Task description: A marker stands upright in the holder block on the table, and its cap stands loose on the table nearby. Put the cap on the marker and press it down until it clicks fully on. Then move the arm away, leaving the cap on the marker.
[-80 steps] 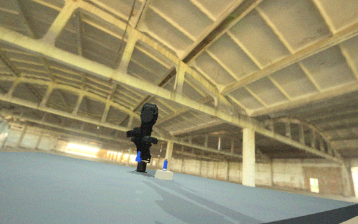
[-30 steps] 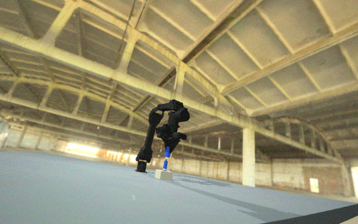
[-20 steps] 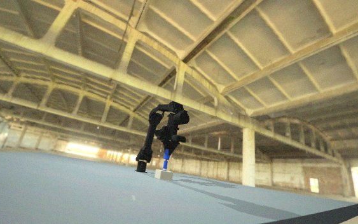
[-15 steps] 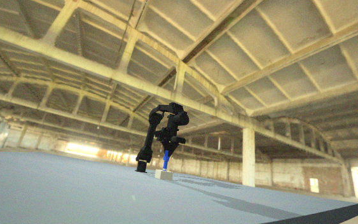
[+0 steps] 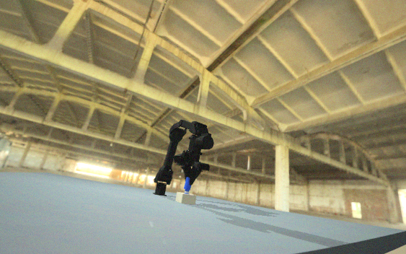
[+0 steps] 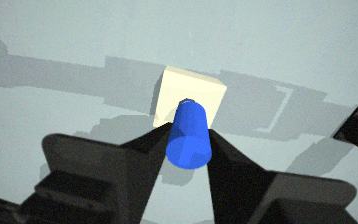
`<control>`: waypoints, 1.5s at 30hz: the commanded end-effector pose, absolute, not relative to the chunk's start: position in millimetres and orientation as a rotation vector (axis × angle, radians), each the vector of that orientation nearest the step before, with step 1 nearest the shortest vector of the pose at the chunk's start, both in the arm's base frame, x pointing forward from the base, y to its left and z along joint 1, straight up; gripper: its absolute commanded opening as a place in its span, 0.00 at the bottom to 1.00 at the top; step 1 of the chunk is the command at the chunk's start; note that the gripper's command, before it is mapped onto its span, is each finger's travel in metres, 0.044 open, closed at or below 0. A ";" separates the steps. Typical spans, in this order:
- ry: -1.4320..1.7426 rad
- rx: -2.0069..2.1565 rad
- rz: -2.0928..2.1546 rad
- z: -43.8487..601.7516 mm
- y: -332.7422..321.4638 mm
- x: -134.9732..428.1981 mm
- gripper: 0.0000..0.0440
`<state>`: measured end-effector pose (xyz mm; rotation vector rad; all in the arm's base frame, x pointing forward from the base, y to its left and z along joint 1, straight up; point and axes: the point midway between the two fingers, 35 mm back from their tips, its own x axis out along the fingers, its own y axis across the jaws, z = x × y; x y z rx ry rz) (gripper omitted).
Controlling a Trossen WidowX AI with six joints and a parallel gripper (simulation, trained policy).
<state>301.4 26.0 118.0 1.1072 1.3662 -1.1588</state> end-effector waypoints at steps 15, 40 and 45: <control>1.394 1.048 -1.160 90.4 25.2 295.2 0.15; 1.394 1.014 -1.156 84.9 19.1 292.7 0.24; 1.392 1.011 -1.155 84.8 18.5 293.0 0.26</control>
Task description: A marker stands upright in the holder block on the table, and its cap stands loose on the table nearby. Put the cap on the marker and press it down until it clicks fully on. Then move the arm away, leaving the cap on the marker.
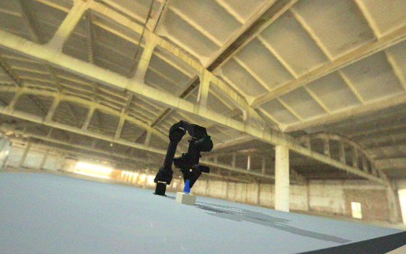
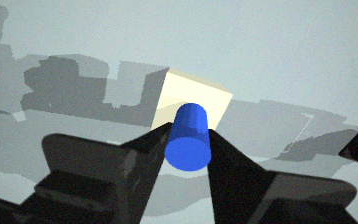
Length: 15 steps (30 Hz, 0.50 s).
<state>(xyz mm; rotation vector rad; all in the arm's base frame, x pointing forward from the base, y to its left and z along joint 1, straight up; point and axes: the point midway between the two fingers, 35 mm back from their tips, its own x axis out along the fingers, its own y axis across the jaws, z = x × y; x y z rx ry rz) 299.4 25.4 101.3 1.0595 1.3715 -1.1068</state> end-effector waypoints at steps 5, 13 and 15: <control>1.391 1.009 -1.153 84.7 18.0 293.2 0.28; 1.389 1.005 -1.151 84.6 17.2 293.5 0.30; 1.388 1.005 -1.151 84.6 17.0 293.6 0.31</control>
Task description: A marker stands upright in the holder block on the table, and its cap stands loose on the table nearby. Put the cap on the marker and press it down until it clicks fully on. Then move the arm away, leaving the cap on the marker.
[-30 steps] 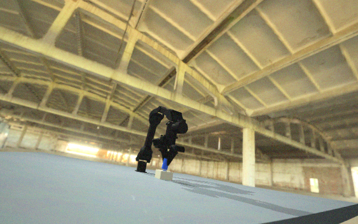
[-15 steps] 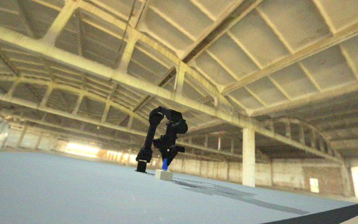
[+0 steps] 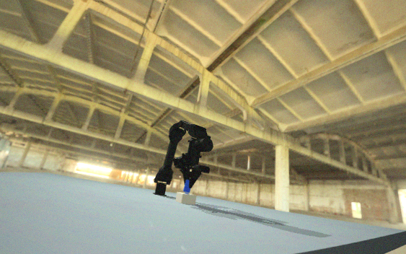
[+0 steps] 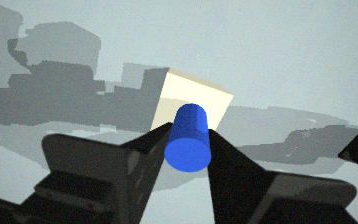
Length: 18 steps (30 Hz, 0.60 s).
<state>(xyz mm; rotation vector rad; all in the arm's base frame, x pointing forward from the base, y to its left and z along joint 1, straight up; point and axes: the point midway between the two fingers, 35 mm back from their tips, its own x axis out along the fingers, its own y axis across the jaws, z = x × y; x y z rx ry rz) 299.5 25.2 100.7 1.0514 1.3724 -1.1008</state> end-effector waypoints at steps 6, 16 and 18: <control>1.386 1.000 -1.147 84.6 16.0 294.2 0.32; 1.407 0.999 -1.148 83.8 16.9 285.2 0.55; 1.409 1.003 -1.148 83.8 17.3 283.7 0.67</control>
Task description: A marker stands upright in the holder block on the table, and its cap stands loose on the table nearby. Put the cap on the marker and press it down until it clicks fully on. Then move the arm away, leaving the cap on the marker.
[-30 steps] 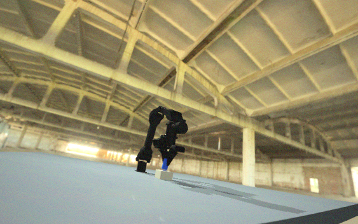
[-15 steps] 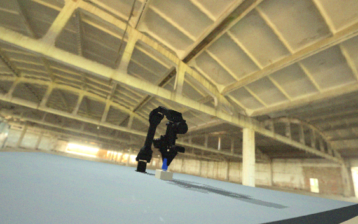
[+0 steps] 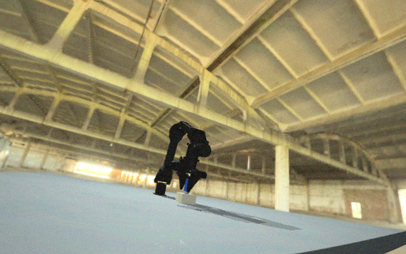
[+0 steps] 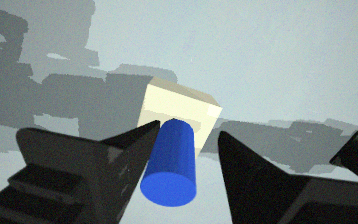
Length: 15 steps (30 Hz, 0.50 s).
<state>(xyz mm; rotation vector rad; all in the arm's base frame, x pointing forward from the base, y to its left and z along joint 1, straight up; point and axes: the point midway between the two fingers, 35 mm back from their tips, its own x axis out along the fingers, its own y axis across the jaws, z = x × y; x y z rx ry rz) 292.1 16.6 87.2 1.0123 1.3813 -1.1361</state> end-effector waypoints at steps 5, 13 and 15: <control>1.393 1.014 -1.129 87.4 17.4 282.6 0.95; 1.320 1.069 -1.084 102.6 17.8 290.9 1.00; 1.303 1.082 -1.072 108.7 17.9 293.0 1.00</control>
